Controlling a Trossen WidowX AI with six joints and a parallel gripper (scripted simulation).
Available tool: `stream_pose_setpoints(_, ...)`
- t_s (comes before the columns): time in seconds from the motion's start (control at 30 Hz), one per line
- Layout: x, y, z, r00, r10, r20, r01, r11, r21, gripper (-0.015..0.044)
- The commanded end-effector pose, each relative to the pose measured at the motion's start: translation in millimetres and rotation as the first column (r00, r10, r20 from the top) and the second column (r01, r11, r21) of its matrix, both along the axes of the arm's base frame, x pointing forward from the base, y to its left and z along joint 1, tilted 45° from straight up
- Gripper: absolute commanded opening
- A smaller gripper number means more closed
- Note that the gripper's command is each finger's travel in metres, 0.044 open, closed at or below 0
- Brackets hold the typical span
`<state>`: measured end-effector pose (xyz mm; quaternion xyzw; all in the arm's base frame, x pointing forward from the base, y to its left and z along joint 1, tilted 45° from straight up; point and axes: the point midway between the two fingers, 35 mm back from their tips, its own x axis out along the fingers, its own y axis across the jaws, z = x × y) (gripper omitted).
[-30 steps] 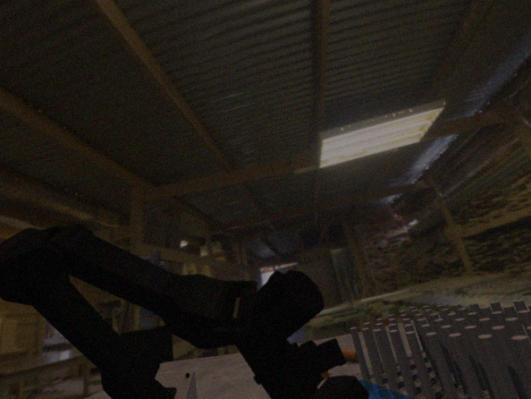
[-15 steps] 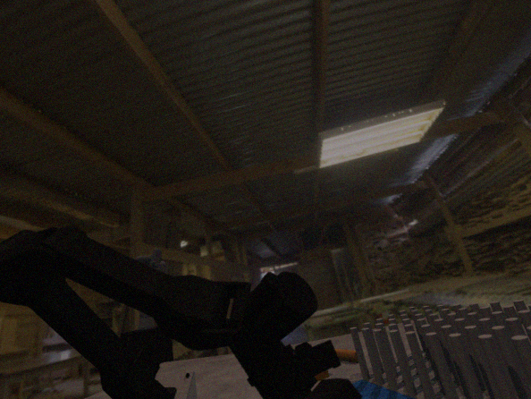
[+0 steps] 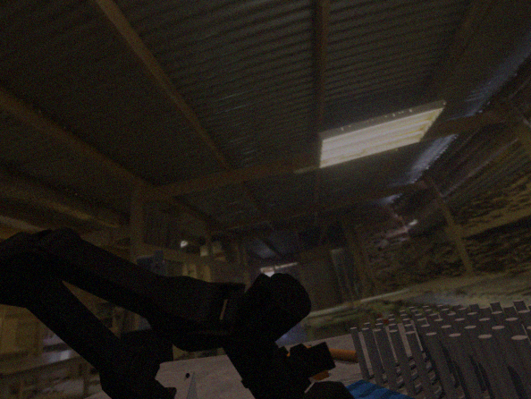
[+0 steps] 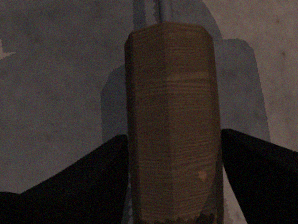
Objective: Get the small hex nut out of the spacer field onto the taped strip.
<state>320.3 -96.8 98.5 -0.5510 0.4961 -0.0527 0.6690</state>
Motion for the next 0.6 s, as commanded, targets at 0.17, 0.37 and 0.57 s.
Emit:
stream_pose_setpoints(0.17, -6.4, -2.5, 3.1, 1.000, 0.000, -0.002, 0.000, 1.000, -0.005, 0.0000)
stream_pose_setpoints(0.37, -9.2, -3.7, 4.2, 1.000, 0.000, -0.002, 0.000, 1.000, -0.006, 0.0000)
stream_pose_setpoints(0.57, -12.0, -4.9, 5.2, 1.000, 0.000, -0.002, 0.000, 1.000, -0.006, 0.0000)
